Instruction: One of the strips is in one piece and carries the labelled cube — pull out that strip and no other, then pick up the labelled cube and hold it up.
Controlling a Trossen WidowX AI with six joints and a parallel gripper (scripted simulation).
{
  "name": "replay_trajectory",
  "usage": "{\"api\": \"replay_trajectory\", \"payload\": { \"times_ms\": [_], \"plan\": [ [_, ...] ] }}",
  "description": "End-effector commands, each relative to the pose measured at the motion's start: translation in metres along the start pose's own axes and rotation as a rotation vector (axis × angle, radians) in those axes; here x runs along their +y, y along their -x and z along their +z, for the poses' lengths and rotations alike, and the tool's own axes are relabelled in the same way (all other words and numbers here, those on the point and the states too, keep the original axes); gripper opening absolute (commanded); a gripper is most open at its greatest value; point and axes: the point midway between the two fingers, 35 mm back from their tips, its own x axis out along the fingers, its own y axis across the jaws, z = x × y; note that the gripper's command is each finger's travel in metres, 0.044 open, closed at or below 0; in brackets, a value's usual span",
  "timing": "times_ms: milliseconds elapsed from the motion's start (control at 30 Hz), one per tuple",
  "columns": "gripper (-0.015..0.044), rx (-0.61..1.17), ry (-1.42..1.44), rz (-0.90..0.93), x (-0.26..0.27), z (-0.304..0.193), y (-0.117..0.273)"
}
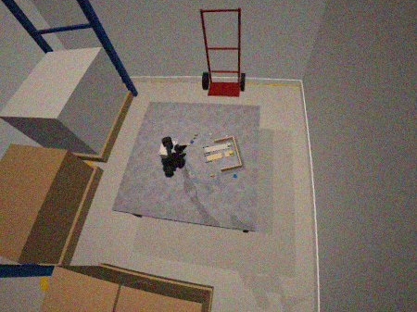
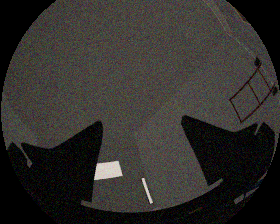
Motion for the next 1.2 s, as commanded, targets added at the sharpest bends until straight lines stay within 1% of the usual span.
{"api": "replay_trajectory", "payload": {
  "times_ms": [0,167,367,533,667,767,900,1033,1167],
  "plan": [
    [0.04,0.0,0.006,0.001,0.0,-0.001,0.0],
    [0.04,0.006,0.16,0.023,-0.009,-0.038,0.009],
    [0.04,0.019,0.498,0.078,-0.041,-0.119,0.025],
    [0.04,0.012,0.822,0.097,-0.093,-0.177,0.026],
    [0.04,-0.006,1.082,0.083,-0.144,-0.206,0.016],
    [0.04,-0.027,1.268,0.055,-0.184,-0.214,0.005],
    [0.04,-0.062,1.502,-0.008,-0.235,-0.209,-0.015],
    [0.04,-0.101,1.722,-0.101,-0.283,-0.186,-0.036],
    [0.04,-0.139,1.92,-0.227,-0.324,-0.145,-0.055]
  ]
}}
